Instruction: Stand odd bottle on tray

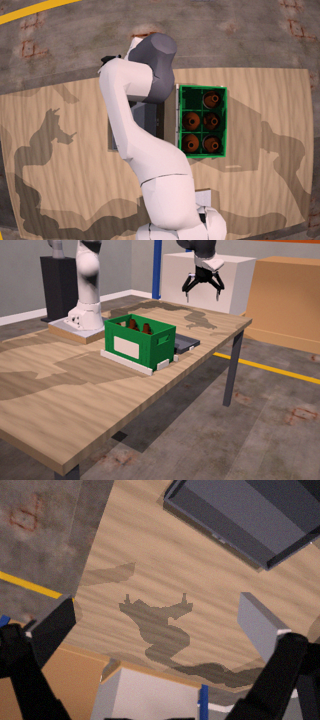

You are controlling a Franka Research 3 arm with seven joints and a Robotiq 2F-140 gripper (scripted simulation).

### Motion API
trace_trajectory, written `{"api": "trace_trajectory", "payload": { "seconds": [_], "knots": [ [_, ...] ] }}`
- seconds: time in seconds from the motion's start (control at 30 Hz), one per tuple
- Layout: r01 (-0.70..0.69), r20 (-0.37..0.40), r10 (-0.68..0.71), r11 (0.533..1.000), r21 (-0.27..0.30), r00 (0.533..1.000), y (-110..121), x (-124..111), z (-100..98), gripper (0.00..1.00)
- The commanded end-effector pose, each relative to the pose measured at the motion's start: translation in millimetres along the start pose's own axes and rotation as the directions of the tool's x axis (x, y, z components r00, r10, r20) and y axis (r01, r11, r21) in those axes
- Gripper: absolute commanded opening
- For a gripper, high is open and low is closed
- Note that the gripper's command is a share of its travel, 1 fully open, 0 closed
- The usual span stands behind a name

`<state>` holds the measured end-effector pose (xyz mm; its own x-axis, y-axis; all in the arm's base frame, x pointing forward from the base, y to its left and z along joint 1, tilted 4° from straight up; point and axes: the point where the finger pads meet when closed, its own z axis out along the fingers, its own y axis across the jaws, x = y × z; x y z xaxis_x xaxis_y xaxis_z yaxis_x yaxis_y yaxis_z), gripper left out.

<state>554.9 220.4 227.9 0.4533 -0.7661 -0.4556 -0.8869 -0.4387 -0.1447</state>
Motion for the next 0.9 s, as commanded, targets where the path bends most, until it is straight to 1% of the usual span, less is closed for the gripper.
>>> {"api": "trace_trajectory", "payload": {
  "seconds": [0.0,0.2,0.27,0.3,0.53,0.77,0.83,0.87],
  "knots": [
    [-0.156,-0.058,0.156,0.988,0.011,0.986,9.7,18.2,-10.5,1.00],
    [-0.243,-0.099,0.245,0.970,0.028,0.964,27.5,39.2,-26.3,1.00],
    [-0.243,-0.099,0.245,0.970,0.028,0.964,27.5,39.2,-26.3,1.00],
    [-0.282,-0.116,0.284,0.959,0.038,0.952,35.9,48.3,-33.2,1.00],
    [-0.370,-0.153,0.375,0.927,0.064,0.914,56.3,68.6,-49.0,1.00],
    [-0.447,-0.183,0.456,0.890,0.093,0.871,76.2,86.3,-63.0,1.00],
    [-0.447,-0.183,0.456,0.890,0.093,0.871,76.2,86.3,-63.0,1.00],
    [-0.477,-0.194,0.489,0.872,0.106,0.851,84.6,93.3,-68.6,1.00]
  ]
}}
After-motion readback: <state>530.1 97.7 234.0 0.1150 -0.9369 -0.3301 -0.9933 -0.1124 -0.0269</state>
